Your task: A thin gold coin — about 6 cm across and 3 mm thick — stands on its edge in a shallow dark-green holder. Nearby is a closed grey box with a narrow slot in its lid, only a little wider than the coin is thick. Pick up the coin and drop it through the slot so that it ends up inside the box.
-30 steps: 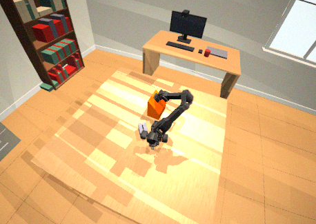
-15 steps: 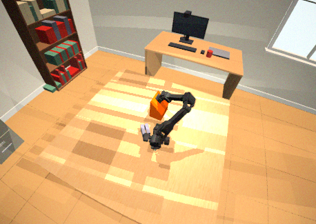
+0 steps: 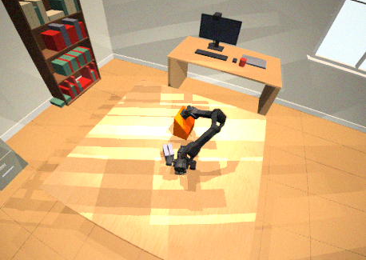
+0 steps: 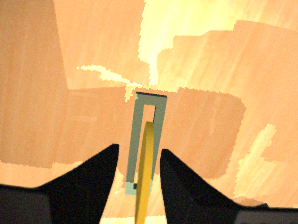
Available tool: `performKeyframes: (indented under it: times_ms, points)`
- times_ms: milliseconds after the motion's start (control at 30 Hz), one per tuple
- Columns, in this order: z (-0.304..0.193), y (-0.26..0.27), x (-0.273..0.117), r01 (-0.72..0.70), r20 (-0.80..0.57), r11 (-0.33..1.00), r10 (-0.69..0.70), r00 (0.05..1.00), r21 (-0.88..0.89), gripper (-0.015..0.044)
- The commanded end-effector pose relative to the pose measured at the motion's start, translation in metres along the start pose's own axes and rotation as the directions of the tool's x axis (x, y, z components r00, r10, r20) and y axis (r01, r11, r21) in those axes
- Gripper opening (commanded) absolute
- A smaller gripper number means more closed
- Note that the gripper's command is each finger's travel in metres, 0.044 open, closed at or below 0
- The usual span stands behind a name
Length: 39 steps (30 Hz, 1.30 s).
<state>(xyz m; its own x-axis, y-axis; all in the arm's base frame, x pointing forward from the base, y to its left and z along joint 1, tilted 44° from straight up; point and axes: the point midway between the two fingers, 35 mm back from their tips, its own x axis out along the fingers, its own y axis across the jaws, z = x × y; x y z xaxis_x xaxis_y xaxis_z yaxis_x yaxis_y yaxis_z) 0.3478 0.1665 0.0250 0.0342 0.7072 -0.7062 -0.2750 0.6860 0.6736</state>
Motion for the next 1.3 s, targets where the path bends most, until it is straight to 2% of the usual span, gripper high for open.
performKeyframes:
  times_ms: [0,67,100,433,1267]
  points:
    - [-0.002,-0.002,0.002,0.005,-0.004,1.000,-0.005,1.000,0.010,0.0056]
    - [-0.002,-0.002,0.002,0.005,-0.004,1.000,-0.005,1.000,0.010,0.0003]
    - [-0.002,-0.002,0.002,0.005,-0.004,1.000,-0.005,1.000,0.010,0.0000]
    - [-0.002,-0.002,0.000,0.006,-0.004,1.000,-0.005,1.000,0.010,0.0000]
    - [0.001,-0.004,-0.063,0.012,-0.006,1.000,-0.012,1.000,0.009,0.0000]
